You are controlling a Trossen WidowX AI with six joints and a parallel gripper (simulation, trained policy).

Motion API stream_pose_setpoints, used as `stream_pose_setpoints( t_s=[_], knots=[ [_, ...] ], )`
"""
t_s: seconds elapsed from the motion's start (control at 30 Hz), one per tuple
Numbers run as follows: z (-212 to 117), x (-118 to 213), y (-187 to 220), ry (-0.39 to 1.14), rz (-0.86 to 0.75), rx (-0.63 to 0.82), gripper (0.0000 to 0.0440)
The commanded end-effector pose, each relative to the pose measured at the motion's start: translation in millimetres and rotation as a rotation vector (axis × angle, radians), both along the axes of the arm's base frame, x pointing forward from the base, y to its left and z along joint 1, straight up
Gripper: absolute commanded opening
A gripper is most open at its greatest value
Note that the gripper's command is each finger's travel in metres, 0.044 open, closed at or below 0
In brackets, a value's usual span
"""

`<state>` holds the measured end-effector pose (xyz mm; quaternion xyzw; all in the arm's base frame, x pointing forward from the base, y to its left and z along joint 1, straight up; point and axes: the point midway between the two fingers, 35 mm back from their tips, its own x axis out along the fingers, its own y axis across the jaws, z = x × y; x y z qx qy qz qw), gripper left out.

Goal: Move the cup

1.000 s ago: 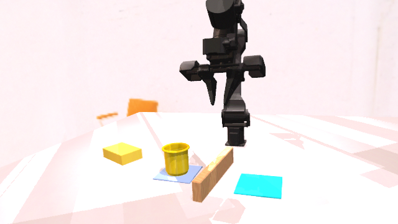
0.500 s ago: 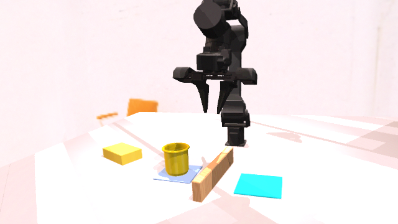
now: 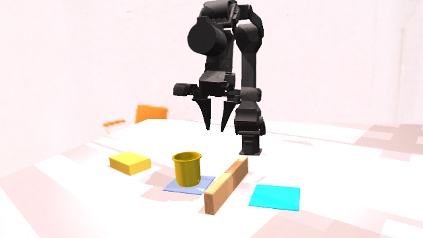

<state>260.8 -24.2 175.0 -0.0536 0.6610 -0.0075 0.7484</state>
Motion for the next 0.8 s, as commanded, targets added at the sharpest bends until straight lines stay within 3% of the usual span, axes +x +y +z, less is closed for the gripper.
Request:
stream_pose_setpoints(
  t_s=[0.0,0.77],
  knots=[
    [-4.1,0.3,-6.4,0.026,0.011,-0.010,0.0139],
    [-63.1,-7.0,-40.7,0.167,0.107,-0.023,0.0183]
  ],
)
